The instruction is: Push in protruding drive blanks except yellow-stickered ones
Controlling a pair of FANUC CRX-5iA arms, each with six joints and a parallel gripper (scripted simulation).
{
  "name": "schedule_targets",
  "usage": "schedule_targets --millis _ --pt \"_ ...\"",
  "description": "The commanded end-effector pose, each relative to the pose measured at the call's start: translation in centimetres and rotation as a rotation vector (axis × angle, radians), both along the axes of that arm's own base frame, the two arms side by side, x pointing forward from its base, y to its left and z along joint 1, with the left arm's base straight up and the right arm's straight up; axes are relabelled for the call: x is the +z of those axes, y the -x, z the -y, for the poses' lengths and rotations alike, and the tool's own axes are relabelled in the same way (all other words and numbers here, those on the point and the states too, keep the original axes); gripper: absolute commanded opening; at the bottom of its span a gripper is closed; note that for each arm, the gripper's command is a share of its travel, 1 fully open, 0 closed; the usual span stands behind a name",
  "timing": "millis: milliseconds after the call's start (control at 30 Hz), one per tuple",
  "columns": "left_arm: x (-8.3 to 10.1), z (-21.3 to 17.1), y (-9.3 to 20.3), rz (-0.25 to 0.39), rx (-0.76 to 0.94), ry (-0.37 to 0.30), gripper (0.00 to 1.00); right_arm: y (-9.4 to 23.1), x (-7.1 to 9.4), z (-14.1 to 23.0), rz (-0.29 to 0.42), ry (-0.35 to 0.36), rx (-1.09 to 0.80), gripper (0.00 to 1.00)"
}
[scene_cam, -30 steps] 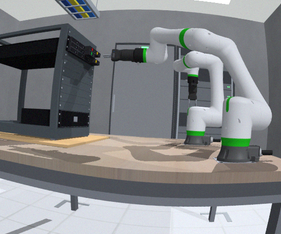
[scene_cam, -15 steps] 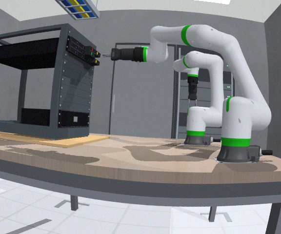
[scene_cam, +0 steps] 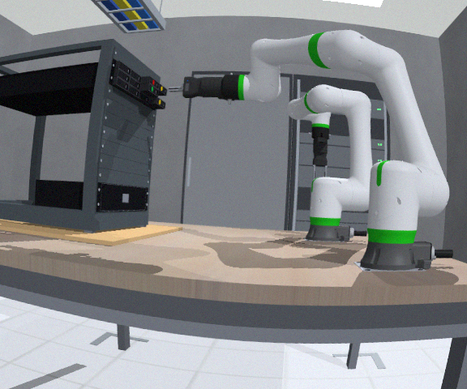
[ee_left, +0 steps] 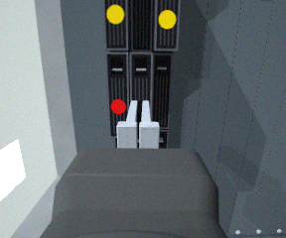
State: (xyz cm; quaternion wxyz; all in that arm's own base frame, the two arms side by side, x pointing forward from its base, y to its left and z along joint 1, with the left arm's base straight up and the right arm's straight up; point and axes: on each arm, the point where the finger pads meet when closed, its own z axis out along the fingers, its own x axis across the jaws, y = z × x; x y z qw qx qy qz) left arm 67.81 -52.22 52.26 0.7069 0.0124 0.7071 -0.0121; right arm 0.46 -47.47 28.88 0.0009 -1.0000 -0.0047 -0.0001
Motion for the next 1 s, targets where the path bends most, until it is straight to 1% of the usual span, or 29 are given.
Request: schedule_targets --millis 0,100,167,367,467,967 --pt "0.2 0.0 -0.1 0.002 0.0 0.002 0.0 0.0 0.1 0.0 0.0 0.002 0.0 1.0" --pt "0.2 0.0 -0.9 0.002 0.0 0.002 0.0 0.0 0.1 0.0 0.0 0.002 0.0 1.0" --pt "0.2 0.0 -0.9 0.002 0.0 0.002 0.0 0.0 0.1 0.0 0.0 0.002 0.0 1.0" --pt "0.2 0.1 -4.2 0.002 0.0 0.002 0.0 0.0 0.1 0.0 0.0 0.002 0.0 1.0" --pt "0.2 0.1 -5.2 0.002 0.0 0.002 0.0 0.0 0.1 0.0 0.0 0.002 0.0 1.0" --pt "0.2 0.1 -5.4 0.002 0.0 0.002 0.0 0.0 0.1 0.0 0.0 0.002 0.0 1.0"
